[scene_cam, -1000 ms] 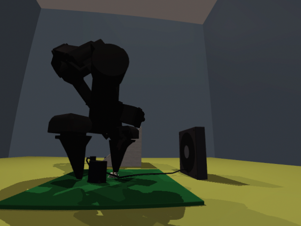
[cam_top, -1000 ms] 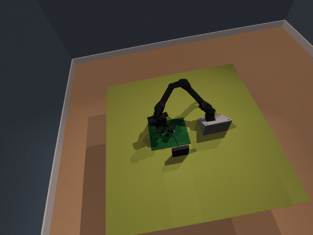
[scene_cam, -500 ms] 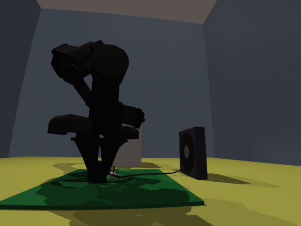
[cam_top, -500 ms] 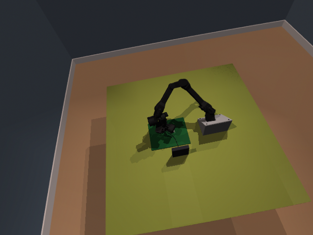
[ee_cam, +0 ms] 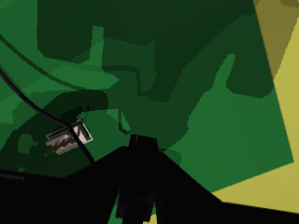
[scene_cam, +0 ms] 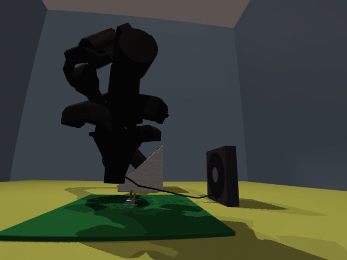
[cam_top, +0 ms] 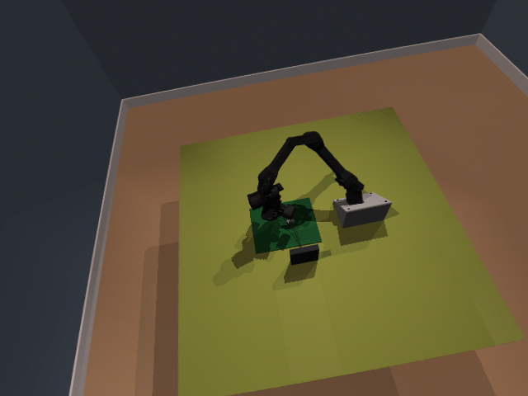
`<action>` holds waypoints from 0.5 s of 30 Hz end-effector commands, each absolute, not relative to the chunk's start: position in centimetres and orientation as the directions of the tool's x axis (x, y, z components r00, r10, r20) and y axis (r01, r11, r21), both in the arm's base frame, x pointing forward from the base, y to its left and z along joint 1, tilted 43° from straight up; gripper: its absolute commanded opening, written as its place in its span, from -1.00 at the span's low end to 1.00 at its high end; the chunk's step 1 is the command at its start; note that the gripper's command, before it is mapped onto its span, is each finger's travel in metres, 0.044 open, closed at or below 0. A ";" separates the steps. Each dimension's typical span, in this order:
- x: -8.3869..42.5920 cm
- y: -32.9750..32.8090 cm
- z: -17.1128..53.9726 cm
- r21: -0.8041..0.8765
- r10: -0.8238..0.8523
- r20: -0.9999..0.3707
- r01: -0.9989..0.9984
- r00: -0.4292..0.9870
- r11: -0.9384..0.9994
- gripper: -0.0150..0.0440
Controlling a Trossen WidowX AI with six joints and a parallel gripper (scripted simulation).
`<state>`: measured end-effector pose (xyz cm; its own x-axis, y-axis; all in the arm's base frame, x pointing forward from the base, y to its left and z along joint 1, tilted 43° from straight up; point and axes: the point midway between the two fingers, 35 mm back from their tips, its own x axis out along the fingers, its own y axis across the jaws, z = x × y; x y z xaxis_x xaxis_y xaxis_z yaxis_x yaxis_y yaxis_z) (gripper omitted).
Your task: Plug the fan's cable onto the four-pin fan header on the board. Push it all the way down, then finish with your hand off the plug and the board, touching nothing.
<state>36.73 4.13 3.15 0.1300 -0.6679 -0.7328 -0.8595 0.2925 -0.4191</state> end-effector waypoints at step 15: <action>33.7 4.9 3.0 -0.602 -0.665 -0.735 -0.577 0.129 0.553 -0.49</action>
